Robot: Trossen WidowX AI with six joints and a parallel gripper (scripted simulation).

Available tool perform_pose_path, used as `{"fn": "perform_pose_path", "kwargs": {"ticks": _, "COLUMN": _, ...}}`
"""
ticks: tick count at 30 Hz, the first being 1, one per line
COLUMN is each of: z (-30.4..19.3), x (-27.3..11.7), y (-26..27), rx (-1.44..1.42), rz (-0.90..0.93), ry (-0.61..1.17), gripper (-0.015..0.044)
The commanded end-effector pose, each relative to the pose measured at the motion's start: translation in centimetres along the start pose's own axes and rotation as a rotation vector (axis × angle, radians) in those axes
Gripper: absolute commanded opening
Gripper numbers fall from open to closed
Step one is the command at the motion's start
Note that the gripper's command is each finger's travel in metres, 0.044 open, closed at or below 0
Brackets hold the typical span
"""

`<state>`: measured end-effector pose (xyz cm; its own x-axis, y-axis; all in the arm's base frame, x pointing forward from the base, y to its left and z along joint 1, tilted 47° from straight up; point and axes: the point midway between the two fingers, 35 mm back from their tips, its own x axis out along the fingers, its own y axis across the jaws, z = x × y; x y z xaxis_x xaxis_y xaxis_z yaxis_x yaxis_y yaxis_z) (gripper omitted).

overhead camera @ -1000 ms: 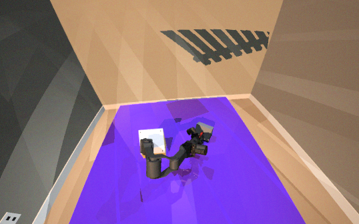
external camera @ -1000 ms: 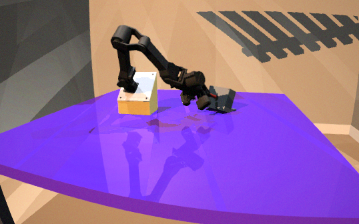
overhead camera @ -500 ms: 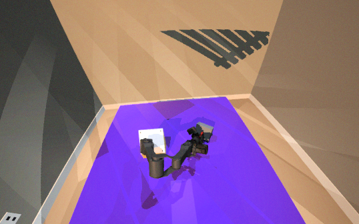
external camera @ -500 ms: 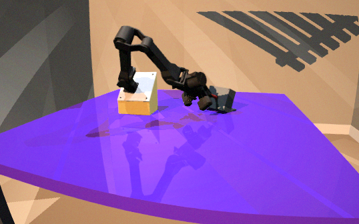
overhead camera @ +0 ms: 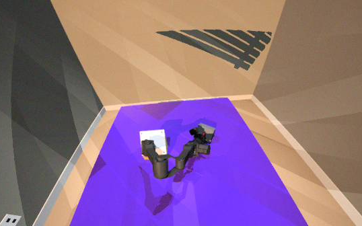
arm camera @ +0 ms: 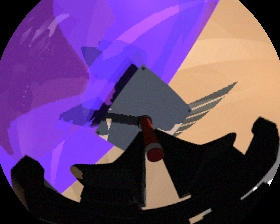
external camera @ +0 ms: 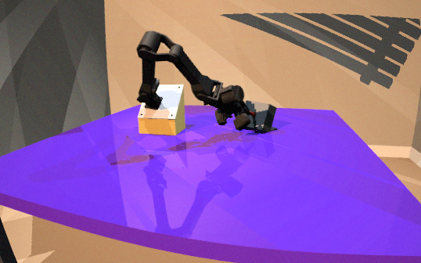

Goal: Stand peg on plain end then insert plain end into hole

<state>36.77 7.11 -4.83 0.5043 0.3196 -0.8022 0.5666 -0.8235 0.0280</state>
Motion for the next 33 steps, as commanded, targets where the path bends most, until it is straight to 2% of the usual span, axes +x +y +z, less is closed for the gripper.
{"fn": "perform_pose_path", "kwargs": {"ticks": 1, "z": -0.1, "x": 0.3, "y": 0.1, "rx": 0.002, "rz": 0.004, "ry": 0.003, "gripper": 0.0000}}
{"fn": "perform_pose_path", "kwargs": {"ticks": 33, "z": -0.1, "x": 1.4, "y": 0.0, "rx": 0.000, "rz": 0.000, "ry": 0.000, "gripper": 0.0000}}
